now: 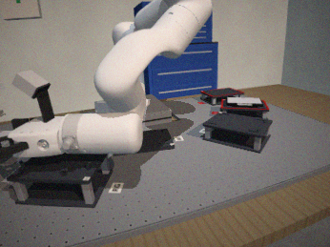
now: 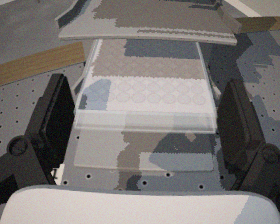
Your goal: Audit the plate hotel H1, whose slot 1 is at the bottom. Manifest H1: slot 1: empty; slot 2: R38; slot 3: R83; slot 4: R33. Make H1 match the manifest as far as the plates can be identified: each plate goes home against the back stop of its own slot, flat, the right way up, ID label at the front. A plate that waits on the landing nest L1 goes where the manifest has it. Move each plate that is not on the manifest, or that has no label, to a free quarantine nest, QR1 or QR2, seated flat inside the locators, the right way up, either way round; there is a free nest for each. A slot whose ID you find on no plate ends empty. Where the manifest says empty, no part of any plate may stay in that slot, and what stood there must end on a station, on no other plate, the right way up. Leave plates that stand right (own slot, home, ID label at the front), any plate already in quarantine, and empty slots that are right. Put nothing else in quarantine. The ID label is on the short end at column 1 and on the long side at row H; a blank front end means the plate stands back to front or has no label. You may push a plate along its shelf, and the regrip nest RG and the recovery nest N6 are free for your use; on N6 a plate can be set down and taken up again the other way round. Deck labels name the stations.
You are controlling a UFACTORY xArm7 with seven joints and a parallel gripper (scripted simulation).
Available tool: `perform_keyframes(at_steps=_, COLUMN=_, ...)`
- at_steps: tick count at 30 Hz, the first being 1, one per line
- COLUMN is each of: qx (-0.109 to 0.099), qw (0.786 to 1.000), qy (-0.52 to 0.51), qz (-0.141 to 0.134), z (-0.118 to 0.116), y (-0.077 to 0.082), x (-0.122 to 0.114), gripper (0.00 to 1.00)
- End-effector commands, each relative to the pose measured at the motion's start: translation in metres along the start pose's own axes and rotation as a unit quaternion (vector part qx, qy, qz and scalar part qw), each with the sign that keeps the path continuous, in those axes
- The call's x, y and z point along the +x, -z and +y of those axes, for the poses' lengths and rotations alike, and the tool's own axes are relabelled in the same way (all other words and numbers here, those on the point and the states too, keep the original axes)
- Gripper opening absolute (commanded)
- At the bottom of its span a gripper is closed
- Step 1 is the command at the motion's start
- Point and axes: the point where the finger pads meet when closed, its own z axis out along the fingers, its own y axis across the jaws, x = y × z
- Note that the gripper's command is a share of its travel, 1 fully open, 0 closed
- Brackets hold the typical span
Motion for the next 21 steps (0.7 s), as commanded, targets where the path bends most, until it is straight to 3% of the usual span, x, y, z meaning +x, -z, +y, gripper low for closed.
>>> perform_keyframes(at_steps=1, qx=0.0, qw=1.0, qy=-0.002, qz=0.0, z=-0.0008, y=-0.002, x=0.0015, gripper=1.0)
perform_keyframes(at_steps=21, qx=0.0, qw=1.0, qy=-0.002, qz=0.0, z=-0.0008, y=-0.0106, x=0.0016, gripper=1.0)
